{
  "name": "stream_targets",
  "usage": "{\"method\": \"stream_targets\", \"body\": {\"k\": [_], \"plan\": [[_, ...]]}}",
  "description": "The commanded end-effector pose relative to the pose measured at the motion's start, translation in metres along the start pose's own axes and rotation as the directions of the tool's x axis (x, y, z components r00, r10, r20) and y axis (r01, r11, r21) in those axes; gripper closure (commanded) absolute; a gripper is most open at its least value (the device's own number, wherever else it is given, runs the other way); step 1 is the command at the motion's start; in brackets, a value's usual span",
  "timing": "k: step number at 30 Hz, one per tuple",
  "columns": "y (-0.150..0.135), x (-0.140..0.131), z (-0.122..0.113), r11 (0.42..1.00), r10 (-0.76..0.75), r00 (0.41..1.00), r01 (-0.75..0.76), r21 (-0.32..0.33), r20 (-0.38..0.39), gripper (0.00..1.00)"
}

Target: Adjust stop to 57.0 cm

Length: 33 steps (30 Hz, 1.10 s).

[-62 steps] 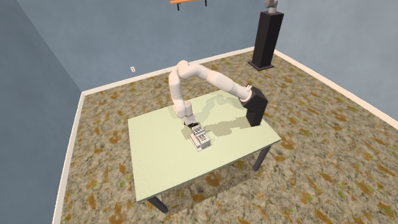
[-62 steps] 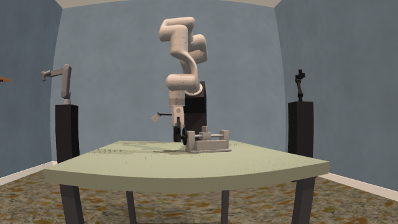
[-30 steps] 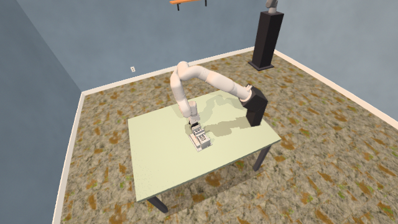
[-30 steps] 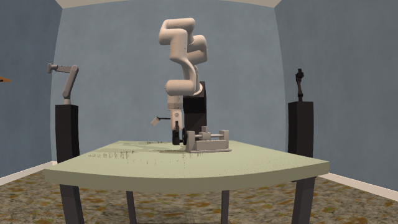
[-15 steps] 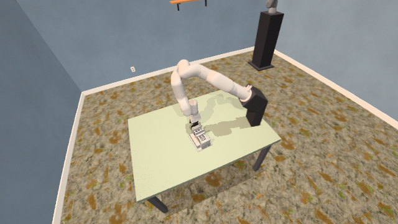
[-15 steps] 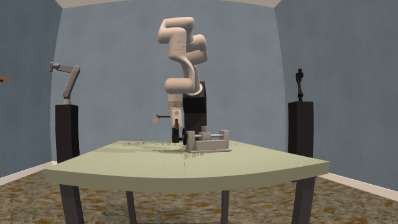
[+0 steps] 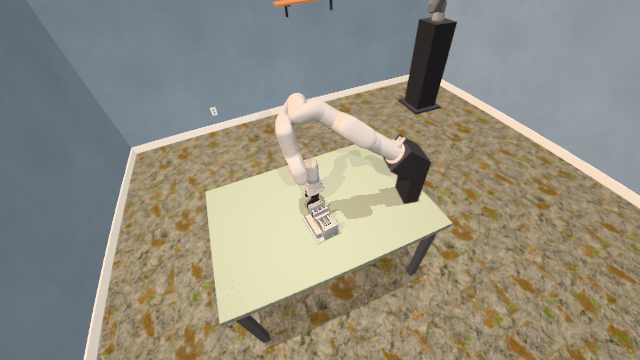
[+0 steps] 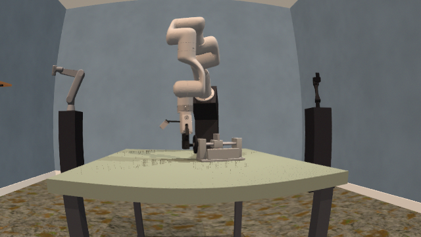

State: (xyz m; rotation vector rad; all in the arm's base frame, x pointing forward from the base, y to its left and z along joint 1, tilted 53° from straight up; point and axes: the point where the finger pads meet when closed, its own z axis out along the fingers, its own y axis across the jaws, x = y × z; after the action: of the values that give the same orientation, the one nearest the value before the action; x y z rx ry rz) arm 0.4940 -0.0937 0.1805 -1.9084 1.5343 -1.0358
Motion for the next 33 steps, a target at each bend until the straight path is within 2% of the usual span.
{"method": "stream_targets", "body": {"k": [1, 33], "plan": [[0.000, 0.000, -0.003, 1.000, 0.001, 1.000, -0.001, 0.000, -0.001, 0.94], [-0.004, 0.000, -0.020, 1.000, 0.001, 1.000, -0.001, 0.000, -0.001, 0.94]]}}
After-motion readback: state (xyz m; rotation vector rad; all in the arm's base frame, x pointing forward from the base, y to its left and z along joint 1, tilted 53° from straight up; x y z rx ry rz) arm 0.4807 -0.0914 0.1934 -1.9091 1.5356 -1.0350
